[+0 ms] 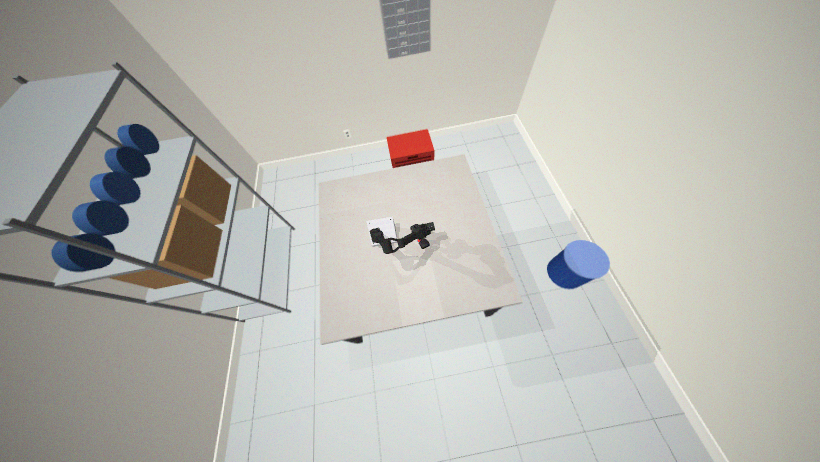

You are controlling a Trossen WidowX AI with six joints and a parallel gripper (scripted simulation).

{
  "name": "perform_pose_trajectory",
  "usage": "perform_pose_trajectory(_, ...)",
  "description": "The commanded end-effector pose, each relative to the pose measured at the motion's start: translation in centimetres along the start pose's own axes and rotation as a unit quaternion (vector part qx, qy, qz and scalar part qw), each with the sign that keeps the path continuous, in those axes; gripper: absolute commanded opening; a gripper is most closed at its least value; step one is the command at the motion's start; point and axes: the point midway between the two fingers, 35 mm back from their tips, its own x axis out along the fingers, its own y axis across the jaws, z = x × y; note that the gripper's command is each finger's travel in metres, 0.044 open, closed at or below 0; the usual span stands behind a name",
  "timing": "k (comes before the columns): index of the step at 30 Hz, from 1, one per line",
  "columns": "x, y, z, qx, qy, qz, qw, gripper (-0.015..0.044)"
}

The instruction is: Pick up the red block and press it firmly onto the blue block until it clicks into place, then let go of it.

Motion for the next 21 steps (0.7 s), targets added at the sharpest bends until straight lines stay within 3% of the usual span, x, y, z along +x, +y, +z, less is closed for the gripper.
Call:
perform_pose_trajectory(1,-1.1,0.0,0.2,0.001,-0.002,0.001,1.0,0.022)
perform_pose_trajectory(7,-9.8,0.1,0.1,-0.001,0.0,0.002,1.0,0.022)
perform_pose_trajectory(21,-10.1,0.3,0.3,-0.001,0.0,0.001,1.0,0.022)
